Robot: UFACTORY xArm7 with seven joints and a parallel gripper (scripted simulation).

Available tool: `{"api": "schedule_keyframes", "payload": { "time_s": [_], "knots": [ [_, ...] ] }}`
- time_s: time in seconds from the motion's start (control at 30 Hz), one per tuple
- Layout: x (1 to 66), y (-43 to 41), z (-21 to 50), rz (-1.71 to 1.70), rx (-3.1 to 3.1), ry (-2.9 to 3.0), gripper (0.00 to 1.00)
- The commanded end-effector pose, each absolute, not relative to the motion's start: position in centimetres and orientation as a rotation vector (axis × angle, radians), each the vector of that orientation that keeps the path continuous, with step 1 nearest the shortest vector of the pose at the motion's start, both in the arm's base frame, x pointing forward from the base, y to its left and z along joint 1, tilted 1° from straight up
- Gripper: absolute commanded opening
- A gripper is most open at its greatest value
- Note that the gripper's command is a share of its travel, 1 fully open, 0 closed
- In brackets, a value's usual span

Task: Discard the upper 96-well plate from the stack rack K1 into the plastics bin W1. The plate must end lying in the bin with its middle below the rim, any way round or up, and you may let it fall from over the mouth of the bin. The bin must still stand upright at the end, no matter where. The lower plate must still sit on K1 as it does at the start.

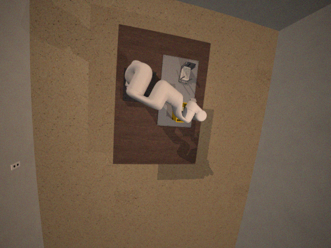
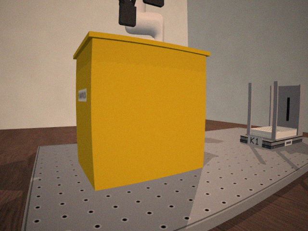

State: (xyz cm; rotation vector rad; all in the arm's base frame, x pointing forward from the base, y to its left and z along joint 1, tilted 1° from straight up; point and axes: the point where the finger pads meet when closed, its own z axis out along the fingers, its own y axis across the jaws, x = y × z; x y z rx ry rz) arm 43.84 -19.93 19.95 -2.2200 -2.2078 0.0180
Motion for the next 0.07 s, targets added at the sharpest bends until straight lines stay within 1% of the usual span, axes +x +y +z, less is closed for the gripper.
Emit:
{"api": "schedule_keyframes", "payload": {
  "time_s": [0.0, 0.03],
  "knots": [
    [43.95, -19.98, 20.14, 0.015, -2.223, -2.211, 1.0],
    [43.95, -19.98, 20.14, 0.015, -2.223, -2.211, 1.0]
  ]
}}
